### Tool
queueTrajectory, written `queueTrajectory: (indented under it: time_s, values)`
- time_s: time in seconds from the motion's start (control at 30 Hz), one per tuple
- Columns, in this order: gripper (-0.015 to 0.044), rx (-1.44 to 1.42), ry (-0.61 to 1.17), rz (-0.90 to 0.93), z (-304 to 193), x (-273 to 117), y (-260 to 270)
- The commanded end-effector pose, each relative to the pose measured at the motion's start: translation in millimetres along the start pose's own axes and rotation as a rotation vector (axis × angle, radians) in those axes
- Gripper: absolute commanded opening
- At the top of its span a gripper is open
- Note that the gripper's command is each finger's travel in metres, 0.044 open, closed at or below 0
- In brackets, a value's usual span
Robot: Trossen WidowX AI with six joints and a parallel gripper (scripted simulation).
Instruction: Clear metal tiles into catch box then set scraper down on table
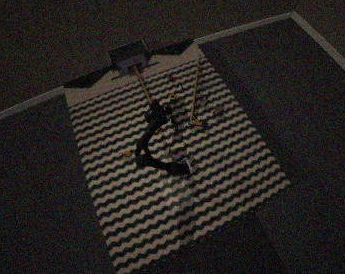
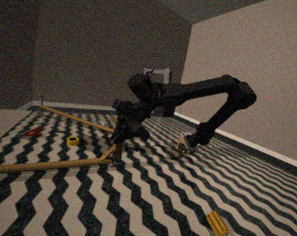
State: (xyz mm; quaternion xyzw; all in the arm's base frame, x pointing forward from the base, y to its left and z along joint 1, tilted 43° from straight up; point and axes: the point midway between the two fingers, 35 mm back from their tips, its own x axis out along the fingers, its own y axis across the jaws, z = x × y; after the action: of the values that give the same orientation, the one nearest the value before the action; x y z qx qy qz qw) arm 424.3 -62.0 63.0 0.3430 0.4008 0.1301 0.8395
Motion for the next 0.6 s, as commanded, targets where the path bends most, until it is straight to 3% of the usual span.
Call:
queueTrajectory:
  time_s: [0.0,0.57]
  values:
    - [0.0000,-0.009,-0.016,0.003,-2,-9,1]
    - [0.0000,-0.008,-0.017,0.003,-25,-24,1]
